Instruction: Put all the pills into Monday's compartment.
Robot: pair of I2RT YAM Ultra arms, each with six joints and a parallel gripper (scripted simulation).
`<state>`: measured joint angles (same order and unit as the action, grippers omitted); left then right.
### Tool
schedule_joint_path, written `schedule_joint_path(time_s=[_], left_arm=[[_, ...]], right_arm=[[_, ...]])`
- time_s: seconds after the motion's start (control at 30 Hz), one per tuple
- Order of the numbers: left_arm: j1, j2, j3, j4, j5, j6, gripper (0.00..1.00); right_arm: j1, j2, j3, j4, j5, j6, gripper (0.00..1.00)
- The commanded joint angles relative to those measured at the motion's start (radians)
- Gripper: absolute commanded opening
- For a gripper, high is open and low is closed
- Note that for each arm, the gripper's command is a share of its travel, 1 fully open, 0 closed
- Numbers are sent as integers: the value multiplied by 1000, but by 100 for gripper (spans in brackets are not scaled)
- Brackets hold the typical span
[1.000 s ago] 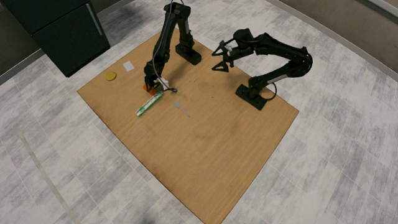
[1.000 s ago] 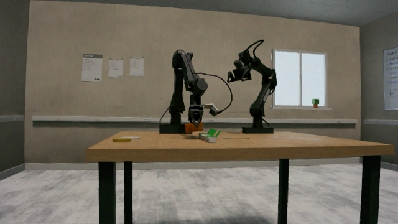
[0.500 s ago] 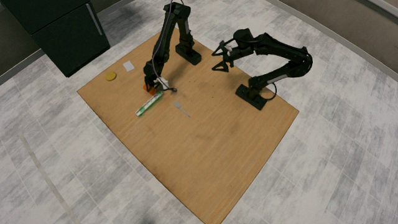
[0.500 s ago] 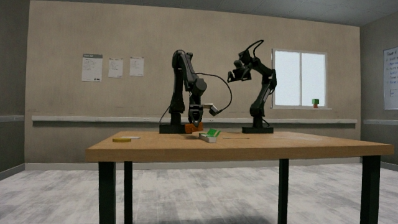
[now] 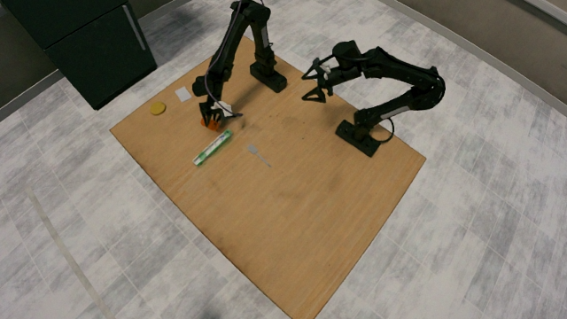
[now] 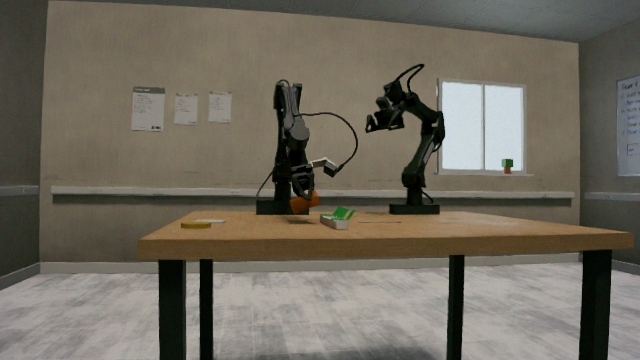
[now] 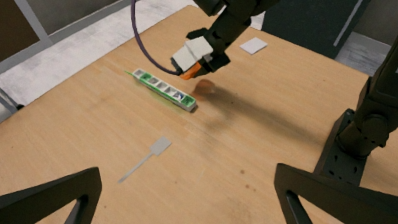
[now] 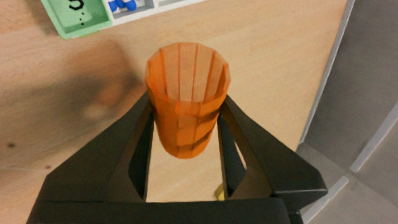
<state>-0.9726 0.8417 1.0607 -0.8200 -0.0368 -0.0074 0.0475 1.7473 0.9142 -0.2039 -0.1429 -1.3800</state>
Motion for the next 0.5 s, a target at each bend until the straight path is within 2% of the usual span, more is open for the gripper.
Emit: schedule_joint_path(time_s=[0.0, 0.17, 0.3, 0.47], left_arm=[[-3, 4, 31, 8, -1, -2, 100], [-3, 4, 31, 8, -1, -2, 100], [-3, 4, 31, 8, -1, -2, 100], [-3, 4, 31, 8, -1, -2, 100]], right_arm=[[-14, 4, 6, -18, -110, -26, 36], [-111, 7, 14, -26, -175, -39, 36], [-162, 15, 23, -43, -270, -60, 36], [-209, 29, 36, -55, -316, -73, 36]])
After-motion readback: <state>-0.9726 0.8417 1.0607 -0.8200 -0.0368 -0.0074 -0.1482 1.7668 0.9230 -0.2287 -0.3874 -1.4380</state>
